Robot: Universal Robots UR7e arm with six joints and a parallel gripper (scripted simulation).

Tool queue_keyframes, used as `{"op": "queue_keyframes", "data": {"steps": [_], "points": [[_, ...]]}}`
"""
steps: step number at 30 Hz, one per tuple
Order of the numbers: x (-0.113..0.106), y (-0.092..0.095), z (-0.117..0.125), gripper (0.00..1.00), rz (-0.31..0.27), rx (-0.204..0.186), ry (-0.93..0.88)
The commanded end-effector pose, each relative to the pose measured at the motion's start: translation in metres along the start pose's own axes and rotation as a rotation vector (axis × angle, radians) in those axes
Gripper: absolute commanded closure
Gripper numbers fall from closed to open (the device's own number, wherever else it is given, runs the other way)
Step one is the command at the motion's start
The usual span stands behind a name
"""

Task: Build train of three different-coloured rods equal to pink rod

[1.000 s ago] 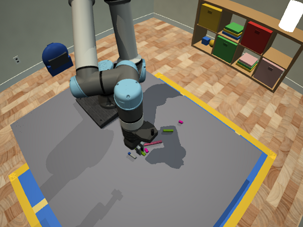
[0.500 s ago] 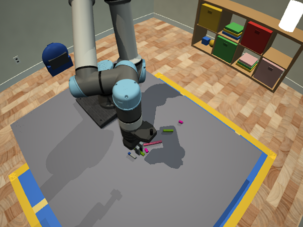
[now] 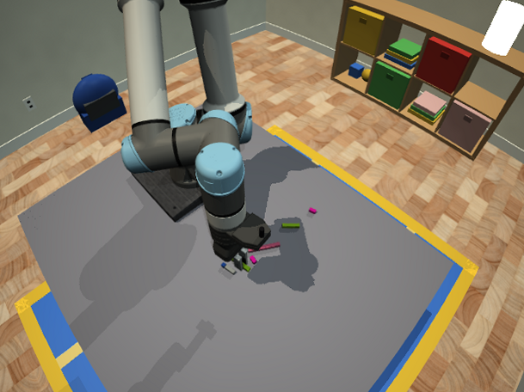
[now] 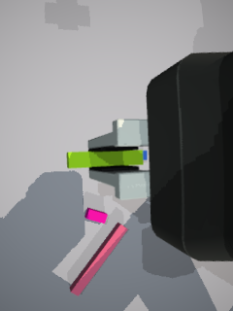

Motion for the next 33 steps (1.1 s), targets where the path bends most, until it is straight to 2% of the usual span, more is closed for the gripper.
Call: {"op": "queue_keyframes", "data": {"steps": [1, 2, 12, 17, 33], "points": [[0.000, -0.011, 0.000, 0.76, 0.000, 0.000, 0.000], [0.000, -0.011, 0.000, 0.76, 0.000, 0.000, 0.000], [0.000, -0.055, 0.001, 0.76, 0.000, 0.000, 0.000], [0.000, -0.069, 0.001, 0.76, 0.000, 0.000, 0.000], [0.000, -0.075, 0.001, 0.76, 0.000, 0.000, 0.000]]}}
Point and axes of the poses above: the point where the finger pads meet when closed, its own y axis back along the fingers, its own z axis across the jaws, x = y × z, the point moved 3 cm from there along y, back along the fingers, and after that the axes turned 15 degrees about y, right-handed, at the moved point
